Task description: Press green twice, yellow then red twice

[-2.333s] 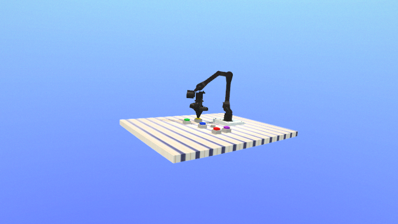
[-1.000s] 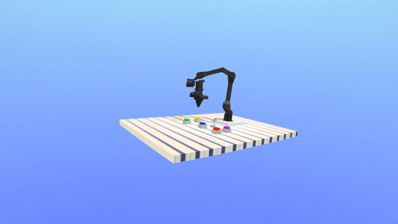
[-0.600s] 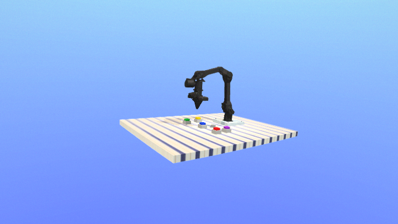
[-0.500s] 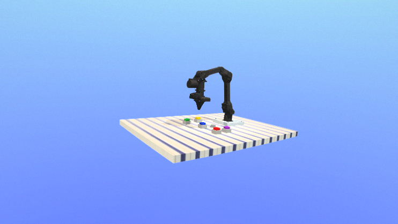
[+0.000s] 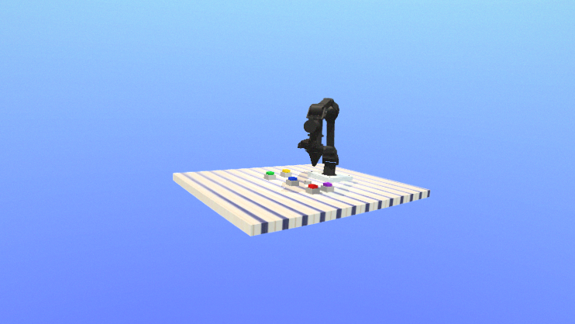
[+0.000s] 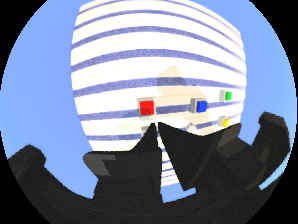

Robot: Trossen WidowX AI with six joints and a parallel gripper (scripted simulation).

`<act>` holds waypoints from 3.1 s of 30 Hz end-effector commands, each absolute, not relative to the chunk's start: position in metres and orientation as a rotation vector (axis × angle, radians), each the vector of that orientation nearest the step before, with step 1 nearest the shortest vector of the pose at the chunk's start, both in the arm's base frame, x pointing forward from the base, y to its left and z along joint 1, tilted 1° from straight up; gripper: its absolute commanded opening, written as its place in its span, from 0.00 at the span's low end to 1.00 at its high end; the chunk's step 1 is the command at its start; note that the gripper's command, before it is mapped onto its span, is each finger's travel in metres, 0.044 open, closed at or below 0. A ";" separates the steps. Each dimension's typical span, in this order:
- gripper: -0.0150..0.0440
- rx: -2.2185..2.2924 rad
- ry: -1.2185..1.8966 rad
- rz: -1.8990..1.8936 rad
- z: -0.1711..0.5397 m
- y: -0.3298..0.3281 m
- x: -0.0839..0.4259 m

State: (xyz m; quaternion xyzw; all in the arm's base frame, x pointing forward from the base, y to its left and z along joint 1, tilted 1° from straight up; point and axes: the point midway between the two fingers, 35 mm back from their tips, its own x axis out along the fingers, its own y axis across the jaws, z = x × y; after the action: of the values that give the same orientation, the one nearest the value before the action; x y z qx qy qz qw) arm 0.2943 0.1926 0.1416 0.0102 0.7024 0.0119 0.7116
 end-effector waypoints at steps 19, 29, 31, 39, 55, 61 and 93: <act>0.29 0.043 1.558 0.013 0.069 0.200 0.296; 0.29 0.043 1.558 0.013 0.052 0.200 0.296; 0.29 0.043 1.558 0.013 0.049 0.200 0.296; 0.29 0.043 1.558 0.013 0.047 0.200 0.296; 0.29 0.041 1.557 0.013 0.070 0.200 0.296; 0.29 0.043 1.557 0.013 0.081 0.199 0.295; 0.29 0.043 1.558 0.013 0.047 0.200 0.296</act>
State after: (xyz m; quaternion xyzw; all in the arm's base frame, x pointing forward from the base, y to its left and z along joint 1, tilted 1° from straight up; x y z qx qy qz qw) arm 0.2963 0.2001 0.0482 0.0177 0.7014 0.0062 0.7126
